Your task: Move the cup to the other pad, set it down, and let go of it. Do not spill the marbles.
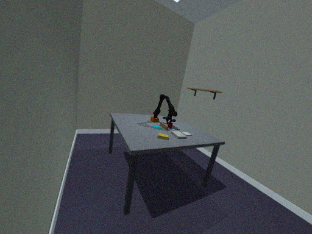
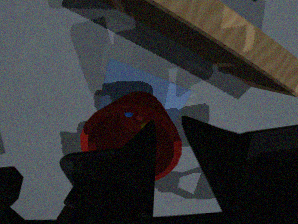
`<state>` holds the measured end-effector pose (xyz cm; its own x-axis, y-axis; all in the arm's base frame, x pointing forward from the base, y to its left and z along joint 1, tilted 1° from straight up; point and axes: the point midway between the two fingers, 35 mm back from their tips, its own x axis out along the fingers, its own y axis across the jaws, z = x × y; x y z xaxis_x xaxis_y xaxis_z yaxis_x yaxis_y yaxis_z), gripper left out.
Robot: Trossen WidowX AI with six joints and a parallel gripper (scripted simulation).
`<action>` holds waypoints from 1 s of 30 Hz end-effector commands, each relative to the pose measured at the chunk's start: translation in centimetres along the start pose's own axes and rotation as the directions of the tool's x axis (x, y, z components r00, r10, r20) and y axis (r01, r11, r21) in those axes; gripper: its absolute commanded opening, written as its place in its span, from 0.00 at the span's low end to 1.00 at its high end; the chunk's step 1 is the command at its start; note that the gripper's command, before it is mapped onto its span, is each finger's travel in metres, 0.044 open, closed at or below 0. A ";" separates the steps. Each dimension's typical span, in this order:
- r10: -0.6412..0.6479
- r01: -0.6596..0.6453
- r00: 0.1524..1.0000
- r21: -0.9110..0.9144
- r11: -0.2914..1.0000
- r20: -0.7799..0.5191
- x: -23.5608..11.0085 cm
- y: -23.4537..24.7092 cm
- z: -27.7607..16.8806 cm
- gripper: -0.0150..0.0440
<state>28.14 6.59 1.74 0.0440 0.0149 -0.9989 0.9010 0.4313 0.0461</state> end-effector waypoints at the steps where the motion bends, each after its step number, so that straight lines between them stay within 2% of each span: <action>1: 0.001 -0.001 1.000 0.000 1.000 0.000 0.0 0.0 0.0 0.37; 11: 0.001 -0.001 1.000 0.000 1.000 0.000 0.0 0.0 0.0 0.26; 18: 0.001 -0.001 1.000 0.000 1.000 0.000 -0.6 0.1 0.0 0.25; 30: 0.001 -0.001 1.000 0.003 1.000 0.001 -5.2 0.3 0.0 0.25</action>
<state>28.18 6.60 5.64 0.0406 0.0141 -0.9991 0.9013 0.4312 0.0427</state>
